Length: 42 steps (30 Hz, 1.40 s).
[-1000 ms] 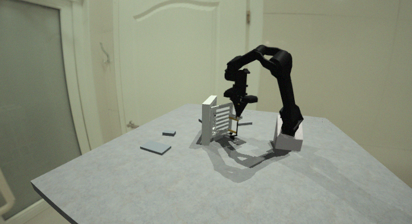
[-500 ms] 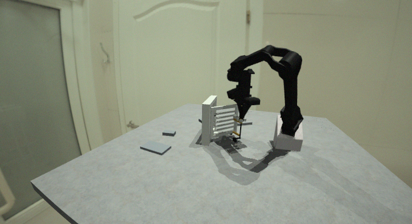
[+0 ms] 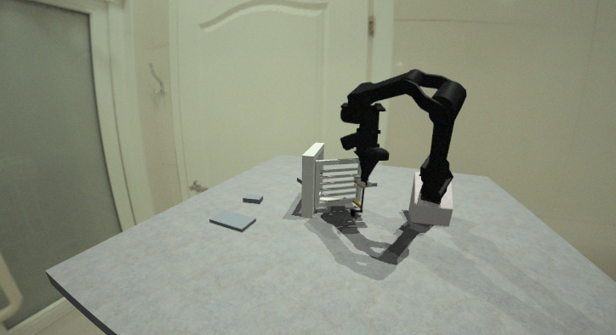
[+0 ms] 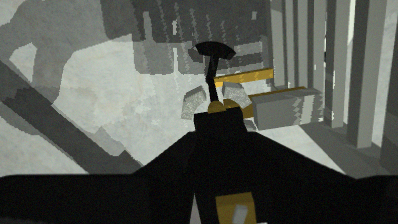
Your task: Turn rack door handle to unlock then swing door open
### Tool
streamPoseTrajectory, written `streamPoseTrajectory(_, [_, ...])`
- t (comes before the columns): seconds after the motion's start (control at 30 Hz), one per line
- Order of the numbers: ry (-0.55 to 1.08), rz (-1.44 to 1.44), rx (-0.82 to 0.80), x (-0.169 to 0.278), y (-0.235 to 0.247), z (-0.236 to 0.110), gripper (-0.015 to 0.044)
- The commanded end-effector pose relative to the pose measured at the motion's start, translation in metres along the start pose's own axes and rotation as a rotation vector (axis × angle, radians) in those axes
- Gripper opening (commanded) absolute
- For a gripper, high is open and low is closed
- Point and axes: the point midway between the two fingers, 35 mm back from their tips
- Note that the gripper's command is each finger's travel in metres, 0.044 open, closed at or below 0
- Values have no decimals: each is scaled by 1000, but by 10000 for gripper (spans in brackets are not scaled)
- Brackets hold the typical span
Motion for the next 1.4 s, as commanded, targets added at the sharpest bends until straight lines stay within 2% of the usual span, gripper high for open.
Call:
streamPoseTrajectory(0.0, [-5,72,0,-3,11,0,10])
streamPoseTrajectory(0.97, [-5,474,-4,-29,67,0,10])
streamPoseTrajectory(1.37, [-5,491,-4,-30,69,0,10])
Point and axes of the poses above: the point midway between the two fingers, 35 mm back from their tips, its own z axis out along the fingers, its own y axis across the jaws, x = y × z
